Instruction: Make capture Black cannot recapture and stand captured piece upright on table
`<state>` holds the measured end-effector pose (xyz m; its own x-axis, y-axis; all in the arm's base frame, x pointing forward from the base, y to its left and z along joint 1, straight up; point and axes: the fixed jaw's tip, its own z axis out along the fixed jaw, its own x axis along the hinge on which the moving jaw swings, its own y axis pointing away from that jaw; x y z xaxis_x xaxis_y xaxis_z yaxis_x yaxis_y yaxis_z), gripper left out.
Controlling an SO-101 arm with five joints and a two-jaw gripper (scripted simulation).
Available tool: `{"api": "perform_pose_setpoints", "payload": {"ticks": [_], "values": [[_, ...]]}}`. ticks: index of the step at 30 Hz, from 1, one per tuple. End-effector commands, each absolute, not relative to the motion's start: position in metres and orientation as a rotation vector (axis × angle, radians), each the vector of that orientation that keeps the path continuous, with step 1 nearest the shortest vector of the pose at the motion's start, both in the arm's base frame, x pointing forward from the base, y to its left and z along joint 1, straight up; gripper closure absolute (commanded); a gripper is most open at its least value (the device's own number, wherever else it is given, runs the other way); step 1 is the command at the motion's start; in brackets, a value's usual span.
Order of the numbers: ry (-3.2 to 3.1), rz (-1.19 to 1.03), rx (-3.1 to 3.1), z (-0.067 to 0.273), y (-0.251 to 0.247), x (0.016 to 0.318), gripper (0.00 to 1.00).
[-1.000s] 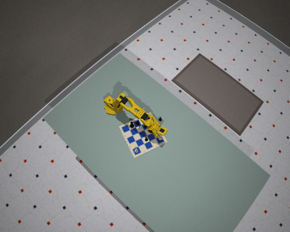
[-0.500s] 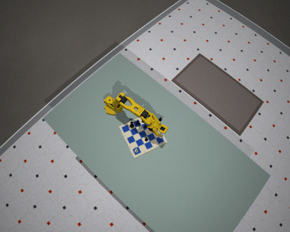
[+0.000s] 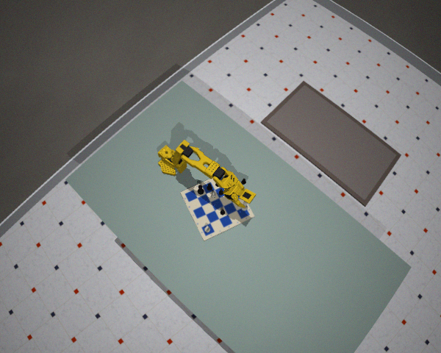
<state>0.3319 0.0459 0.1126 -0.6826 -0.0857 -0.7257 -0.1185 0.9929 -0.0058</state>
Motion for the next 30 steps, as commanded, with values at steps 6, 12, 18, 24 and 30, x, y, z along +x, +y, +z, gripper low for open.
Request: {"api": "perform_pose_setpoints", "payload": {"ticks": [6, 12, 18, 24, 30], "values": [[2.322, 0.019, -0.06, 0.116, 0.022, 0.325, 1.0], [2.323, -0.004, -0.006, 0.116, 0.007, 0.32, 1.0], [2.323, -0.005, -0.004, 0.116, 0.007, 0.32, 1.0], [2.323, -0.004, -0.008, 0.115, 0.008, 0.319, 1.0], [2.323, 0.0, -0.015, 0.115, 0.01, 0.319, 1.0]]}}
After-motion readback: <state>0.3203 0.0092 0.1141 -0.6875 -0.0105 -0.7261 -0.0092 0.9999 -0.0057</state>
